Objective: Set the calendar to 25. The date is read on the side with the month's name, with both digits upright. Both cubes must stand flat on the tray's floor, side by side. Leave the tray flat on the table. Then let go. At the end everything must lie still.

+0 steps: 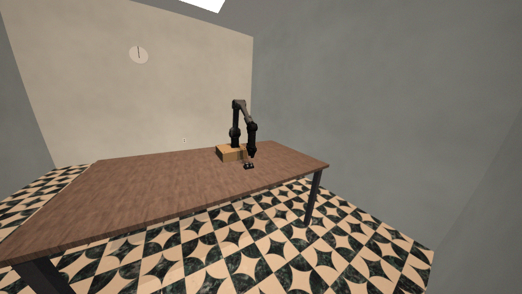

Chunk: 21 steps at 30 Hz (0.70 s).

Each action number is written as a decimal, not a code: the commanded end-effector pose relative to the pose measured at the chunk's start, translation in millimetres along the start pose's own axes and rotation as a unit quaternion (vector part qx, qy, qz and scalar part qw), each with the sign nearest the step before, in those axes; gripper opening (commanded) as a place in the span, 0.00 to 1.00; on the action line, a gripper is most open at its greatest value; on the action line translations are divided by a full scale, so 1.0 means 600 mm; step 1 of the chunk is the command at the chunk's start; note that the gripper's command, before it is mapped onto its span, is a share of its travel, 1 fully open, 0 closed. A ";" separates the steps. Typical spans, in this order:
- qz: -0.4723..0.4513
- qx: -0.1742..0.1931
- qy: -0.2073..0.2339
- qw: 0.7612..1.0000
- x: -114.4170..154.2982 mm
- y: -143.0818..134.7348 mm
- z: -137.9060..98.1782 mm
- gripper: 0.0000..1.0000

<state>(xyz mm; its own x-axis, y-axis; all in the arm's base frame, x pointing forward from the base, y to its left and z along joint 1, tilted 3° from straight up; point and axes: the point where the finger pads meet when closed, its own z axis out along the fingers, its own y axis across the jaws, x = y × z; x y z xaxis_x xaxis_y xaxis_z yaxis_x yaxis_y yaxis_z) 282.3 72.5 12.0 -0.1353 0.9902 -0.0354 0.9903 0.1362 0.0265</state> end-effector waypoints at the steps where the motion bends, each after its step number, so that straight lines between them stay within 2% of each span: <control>1: 0.000 0.001 -0.001 1.000 -0.001 -0.001 0.006 0.60; 21: 0.000 0.001 -0.001 1.000 -0.001 -0.001 0.053 0.60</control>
<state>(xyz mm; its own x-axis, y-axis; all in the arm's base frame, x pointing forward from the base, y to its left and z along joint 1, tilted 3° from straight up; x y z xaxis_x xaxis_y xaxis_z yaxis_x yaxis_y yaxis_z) 282.9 71.4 -17.4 -0.1352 0.9902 -0.0357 0.9904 0.1361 0.0252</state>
